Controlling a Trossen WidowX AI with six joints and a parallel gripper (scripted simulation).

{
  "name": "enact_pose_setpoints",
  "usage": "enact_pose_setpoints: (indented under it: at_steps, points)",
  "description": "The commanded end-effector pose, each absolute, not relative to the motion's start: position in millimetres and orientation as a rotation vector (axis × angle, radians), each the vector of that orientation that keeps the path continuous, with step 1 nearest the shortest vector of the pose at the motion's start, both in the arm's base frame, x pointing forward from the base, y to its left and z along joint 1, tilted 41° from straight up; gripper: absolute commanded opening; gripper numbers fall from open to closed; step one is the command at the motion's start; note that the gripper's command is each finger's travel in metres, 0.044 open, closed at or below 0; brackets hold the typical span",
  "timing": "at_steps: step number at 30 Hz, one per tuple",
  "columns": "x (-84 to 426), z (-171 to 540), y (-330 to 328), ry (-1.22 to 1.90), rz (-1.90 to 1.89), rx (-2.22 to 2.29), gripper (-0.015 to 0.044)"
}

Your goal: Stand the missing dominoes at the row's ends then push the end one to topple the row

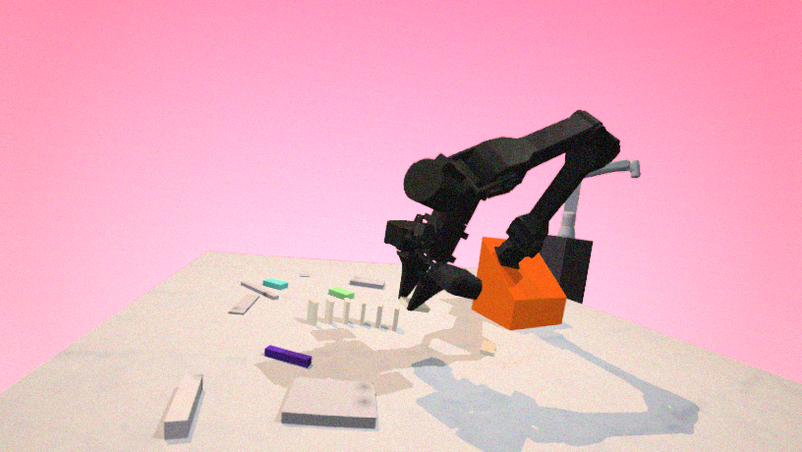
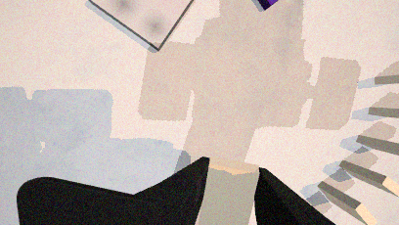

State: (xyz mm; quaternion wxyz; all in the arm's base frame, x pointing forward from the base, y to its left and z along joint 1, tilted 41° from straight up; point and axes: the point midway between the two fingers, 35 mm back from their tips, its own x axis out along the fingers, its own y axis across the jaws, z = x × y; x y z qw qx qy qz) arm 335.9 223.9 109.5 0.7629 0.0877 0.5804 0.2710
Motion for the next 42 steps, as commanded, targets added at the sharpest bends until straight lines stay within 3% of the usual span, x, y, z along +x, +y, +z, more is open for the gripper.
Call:
enact_pose_setpoints:
  at_steps: [1, 18, 42]
  points:
    - [340.0, 98.4, 230.2, 1.184, 0.550, 0.160, 0.0107]
    - [350.8, 83.6, 251.8, 0.859, 0.430, 0.149, 0.0107]
    - [324.5, 106.4, 256.8, 0.413, 0.297, 0.369, 0.0107]
